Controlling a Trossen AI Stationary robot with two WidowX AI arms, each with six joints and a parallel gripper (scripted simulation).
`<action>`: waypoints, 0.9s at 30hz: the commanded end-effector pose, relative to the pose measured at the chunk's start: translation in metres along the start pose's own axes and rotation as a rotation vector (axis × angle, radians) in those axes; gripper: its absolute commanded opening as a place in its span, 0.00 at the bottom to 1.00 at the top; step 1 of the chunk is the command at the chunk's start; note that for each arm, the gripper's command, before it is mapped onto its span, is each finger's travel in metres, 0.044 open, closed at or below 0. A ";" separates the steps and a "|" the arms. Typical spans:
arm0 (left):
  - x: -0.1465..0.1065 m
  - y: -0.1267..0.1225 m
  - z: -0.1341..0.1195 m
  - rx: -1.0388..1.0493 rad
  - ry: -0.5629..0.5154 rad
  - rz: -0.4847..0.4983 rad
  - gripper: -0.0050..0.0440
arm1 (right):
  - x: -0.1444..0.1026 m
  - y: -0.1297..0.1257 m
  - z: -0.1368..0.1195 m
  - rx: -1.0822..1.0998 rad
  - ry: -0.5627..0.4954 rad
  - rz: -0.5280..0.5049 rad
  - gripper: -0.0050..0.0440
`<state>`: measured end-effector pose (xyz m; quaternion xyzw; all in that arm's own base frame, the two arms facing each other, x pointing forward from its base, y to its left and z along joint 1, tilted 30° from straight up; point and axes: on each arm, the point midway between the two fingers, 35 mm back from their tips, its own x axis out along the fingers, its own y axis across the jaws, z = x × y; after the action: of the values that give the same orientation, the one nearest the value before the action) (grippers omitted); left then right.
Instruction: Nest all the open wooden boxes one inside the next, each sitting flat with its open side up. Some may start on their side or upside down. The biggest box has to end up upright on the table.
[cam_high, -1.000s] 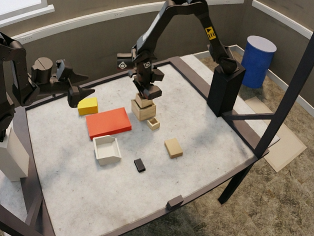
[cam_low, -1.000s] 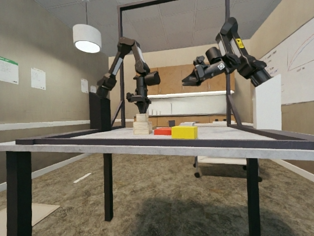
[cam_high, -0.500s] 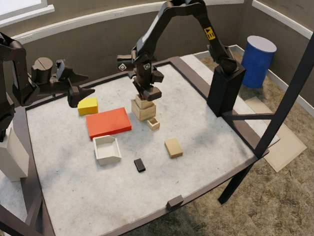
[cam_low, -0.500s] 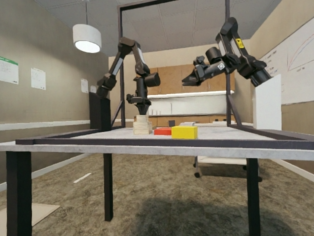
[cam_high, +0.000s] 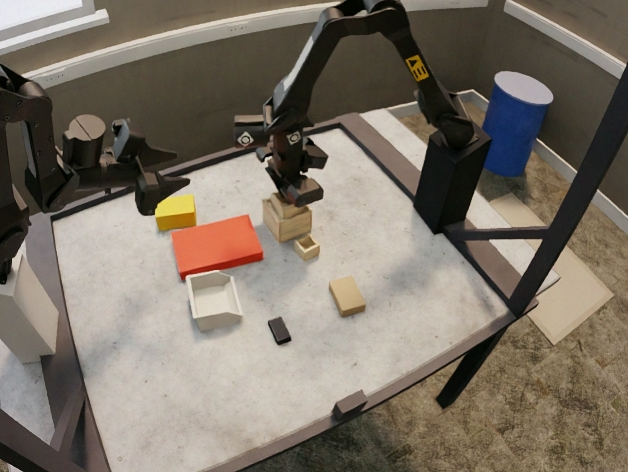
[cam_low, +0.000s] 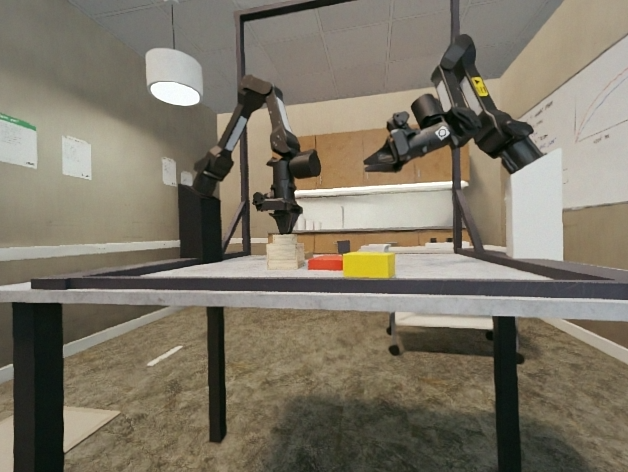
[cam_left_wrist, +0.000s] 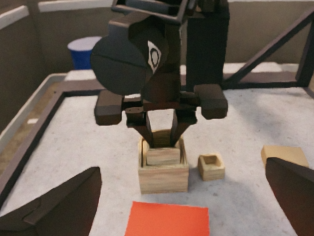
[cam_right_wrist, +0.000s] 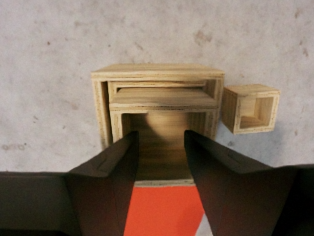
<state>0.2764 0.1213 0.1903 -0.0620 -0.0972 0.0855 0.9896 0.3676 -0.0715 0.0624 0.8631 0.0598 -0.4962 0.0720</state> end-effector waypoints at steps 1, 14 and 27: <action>0.000 0.001 0.001 -0.002 -0.002 0.001 0.92 | 0.003 0.001 -0.003 -0.001 0.010 0.007 0.54; 0.000 0.001 0.001 -0.002 -0.002 0.001 0.92 | 0.015 0.001 -0.004 -0.001 0.009 0.007 0.54; 0.000 0.001 0.001 -0.002 -0.002 0.001 0.92 | 0.026 0.002 -0.008 -0.002 0.018 0.010 0.54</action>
<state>0.2764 0.1213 0.1903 -0.0620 -0.0972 0.0855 0.9896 0.3804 -0.0710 0.0396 0.8627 0.0598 -0.4970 0.0717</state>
